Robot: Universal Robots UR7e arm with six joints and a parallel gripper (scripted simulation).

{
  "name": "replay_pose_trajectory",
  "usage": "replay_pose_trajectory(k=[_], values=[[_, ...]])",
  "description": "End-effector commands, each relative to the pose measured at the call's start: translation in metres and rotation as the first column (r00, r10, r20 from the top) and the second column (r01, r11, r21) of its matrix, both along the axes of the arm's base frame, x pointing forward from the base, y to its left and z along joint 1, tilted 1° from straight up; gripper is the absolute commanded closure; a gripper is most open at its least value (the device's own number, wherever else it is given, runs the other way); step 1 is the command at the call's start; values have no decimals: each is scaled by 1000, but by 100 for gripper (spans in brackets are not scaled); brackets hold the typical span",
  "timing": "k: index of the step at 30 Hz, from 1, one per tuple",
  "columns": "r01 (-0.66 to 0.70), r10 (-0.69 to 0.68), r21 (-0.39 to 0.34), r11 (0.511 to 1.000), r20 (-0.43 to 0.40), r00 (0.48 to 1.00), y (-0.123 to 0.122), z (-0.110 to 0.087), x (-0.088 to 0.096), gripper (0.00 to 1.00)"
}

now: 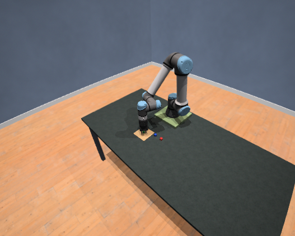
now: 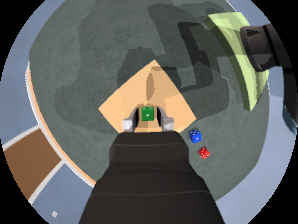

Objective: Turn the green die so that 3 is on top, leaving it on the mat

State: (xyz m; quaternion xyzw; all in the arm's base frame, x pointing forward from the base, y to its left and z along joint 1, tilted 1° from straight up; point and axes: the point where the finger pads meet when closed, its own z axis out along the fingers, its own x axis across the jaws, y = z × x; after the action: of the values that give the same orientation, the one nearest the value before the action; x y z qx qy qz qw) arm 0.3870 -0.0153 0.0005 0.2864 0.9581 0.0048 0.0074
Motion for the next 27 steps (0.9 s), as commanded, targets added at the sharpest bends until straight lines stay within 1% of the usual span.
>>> replay_pose_trajectory(k=[1,8,9,27], values=[[0,0,0,1000,1,1000,0,0,0,30],[0,0,0,1000,1,1000,0,0,0,30],[0,0,0,1000,1,1000,0,0,0,60],[0,0,0,1000,1,1000,0,0,0,60]])
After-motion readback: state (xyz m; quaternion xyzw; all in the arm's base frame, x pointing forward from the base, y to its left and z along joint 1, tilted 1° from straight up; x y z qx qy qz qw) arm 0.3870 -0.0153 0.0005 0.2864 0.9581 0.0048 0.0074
